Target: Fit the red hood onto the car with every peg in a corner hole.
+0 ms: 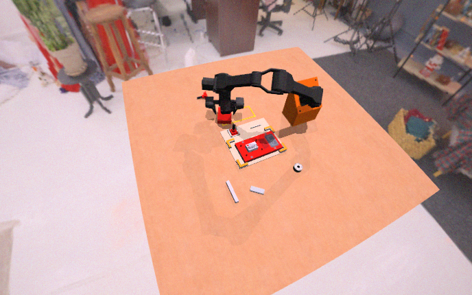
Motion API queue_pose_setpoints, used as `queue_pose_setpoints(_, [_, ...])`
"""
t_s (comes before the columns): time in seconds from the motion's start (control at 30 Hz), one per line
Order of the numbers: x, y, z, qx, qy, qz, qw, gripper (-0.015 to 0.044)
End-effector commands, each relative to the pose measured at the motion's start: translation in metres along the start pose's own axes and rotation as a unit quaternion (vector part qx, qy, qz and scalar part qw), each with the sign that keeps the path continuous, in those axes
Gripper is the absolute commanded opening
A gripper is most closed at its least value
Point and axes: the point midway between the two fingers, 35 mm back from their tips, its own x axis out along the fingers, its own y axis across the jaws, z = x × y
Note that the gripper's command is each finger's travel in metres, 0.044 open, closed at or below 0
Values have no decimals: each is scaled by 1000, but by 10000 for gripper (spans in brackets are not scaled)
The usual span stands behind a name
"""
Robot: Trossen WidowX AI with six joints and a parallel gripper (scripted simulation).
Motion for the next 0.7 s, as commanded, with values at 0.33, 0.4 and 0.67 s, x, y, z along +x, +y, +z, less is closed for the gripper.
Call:
queue_pose_setpoints(0.33, [7,0,1,2,-3,0,1000,440])
queue_pose_setpoints(0.4, [8,0,1,2,-3,0,1000,440])
queue_pose_setpoints(0.67, [12,0,1,2,-3,0,1000,440])
